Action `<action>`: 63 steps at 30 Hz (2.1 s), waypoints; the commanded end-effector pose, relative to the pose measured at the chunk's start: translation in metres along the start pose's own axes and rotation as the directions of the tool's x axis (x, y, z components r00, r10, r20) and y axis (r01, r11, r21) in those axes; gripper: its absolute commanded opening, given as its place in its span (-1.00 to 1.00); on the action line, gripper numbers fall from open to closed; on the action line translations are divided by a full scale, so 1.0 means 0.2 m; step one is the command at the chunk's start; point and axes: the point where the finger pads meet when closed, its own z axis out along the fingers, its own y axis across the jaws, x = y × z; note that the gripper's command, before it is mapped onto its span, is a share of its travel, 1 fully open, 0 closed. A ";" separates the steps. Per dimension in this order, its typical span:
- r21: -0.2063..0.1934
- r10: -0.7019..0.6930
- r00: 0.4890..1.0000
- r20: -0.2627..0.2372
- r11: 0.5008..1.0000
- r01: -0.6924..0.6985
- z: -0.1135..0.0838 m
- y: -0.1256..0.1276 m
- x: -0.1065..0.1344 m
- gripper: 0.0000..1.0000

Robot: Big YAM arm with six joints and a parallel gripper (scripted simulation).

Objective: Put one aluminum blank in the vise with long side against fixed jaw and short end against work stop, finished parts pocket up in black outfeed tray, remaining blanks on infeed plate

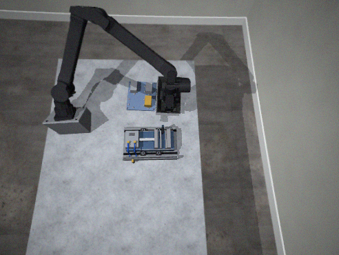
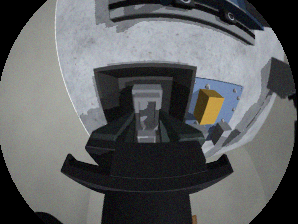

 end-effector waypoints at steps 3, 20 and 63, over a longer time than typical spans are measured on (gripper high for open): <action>-0.042 -0.014 1.000 -0.005 0.999 0.014 -0.05 0.09 0.01 -1.00; -0.043 -0.014 1.000 -0.005 0.999 0.014 -0.06 0.09 0.01 -1.00; -0.032 -0.053 0.999 -0.003 0.998 0.053 -0.01 0.09 0.06 -1.00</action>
